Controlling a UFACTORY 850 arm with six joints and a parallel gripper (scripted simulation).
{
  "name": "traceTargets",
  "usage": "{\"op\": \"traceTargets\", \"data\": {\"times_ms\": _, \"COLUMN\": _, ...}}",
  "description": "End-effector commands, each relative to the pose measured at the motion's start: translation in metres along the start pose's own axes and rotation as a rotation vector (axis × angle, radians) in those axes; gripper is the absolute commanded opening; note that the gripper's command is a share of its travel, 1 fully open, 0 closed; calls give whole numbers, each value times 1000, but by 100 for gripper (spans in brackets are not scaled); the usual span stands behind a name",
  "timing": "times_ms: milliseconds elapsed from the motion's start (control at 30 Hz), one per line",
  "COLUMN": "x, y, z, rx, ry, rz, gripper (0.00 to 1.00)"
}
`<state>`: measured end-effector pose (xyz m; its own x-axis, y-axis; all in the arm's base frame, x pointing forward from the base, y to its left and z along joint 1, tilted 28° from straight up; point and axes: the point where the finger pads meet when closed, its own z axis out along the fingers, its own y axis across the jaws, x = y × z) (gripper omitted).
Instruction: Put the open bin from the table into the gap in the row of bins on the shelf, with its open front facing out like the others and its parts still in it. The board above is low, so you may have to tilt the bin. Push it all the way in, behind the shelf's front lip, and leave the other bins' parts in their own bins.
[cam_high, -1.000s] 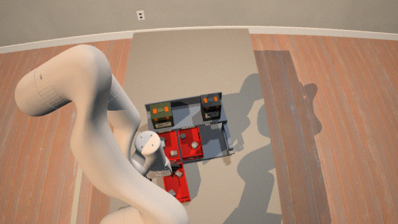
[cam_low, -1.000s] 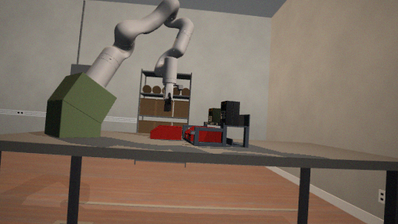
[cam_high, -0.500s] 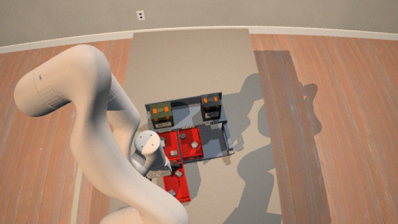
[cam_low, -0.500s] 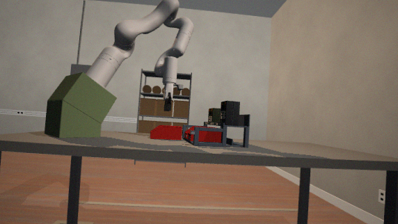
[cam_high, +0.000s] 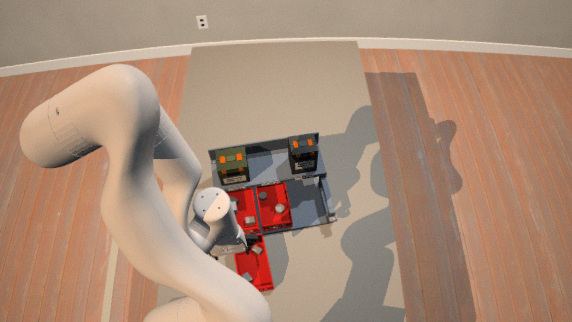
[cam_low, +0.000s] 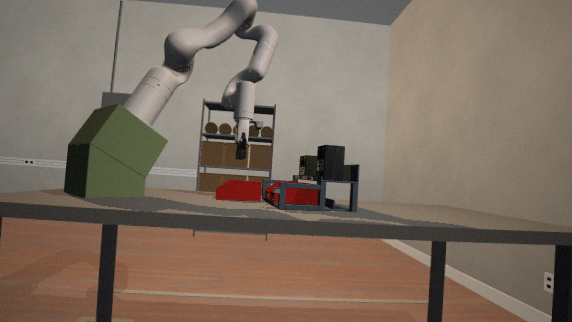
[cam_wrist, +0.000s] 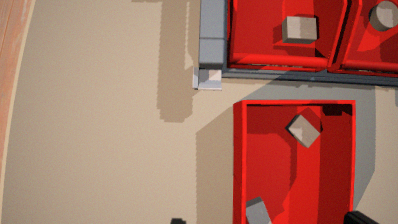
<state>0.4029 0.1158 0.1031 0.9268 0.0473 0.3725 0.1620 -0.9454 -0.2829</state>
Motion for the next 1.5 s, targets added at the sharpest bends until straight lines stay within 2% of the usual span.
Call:
{"op": "traceTargets", "data": {"times_ms": 0, "x": 0, "y": 0, "z": 0, "rx": 0, "ry": 1, "rz": 0, "gripper": 100}}
{"op": "traceTargets", "data": {"times_ms": 33, "x": 0, "y": 0, "z": 0, "rx": 0, "ry": 1, "rz": 0, "gripper": 29}}
{"op": "traceTargets", "data": {"times_ms": 1133, "x": 0, "y": 0, "z": 0, "rx": 0, "ry": 1, "rz": 0, "gripper": 29}}
{"op": "traceTargets", "data": {"times_ms": 1300, "x": 0, "y": 0, "z": 30, "rx": 0, "ry": 1, "rz": 0, "gripper": 29}}
{"op": "traceTargets", "data": {"times_ms": 1467, "x": 0, "y": 0, "z": 30, "rx": 0, "ry": 1, "rz": 0, "gripper": 29}}
